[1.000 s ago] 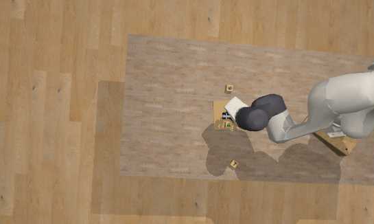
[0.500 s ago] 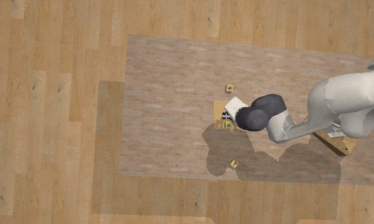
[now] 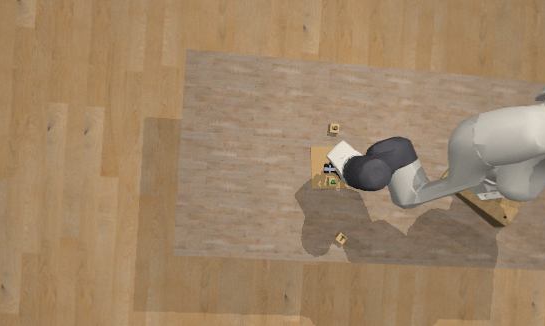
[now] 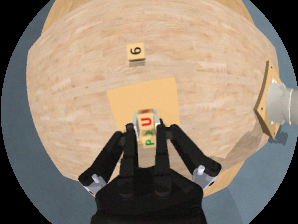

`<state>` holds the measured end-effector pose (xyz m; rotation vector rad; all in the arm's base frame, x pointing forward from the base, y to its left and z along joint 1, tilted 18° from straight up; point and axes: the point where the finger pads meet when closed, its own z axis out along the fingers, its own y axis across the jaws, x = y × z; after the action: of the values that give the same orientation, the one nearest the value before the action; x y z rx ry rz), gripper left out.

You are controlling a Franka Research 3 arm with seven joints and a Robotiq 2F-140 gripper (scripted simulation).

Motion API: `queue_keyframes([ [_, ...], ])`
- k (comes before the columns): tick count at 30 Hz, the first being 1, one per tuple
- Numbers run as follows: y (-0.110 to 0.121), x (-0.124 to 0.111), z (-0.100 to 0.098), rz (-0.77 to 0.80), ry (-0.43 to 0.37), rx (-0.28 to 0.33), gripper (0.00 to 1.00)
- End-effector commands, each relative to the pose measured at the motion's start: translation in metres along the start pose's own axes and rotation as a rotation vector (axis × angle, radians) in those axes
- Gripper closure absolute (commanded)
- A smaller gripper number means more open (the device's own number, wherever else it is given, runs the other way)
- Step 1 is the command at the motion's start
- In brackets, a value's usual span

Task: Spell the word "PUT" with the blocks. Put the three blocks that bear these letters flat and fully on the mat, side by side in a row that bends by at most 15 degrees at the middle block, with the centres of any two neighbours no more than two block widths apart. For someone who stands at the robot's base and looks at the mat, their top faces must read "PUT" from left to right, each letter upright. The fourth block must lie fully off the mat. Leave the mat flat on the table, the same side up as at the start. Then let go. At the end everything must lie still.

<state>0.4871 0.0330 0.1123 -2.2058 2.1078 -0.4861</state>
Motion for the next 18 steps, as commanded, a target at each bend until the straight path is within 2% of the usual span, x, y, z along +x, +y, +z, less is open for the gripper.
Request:
queue_keyframes([
  [1,-0.0001,-0.0004,0.0006,0.000,0.000,0.002,0.84],
  [11,-0.0001,-0.0004,0.0006,0.000,0.000,0.002,0.84],
  [18,-0.0001,-0.0004,0.0006,0.000,0.000,0.002,0.77],
])
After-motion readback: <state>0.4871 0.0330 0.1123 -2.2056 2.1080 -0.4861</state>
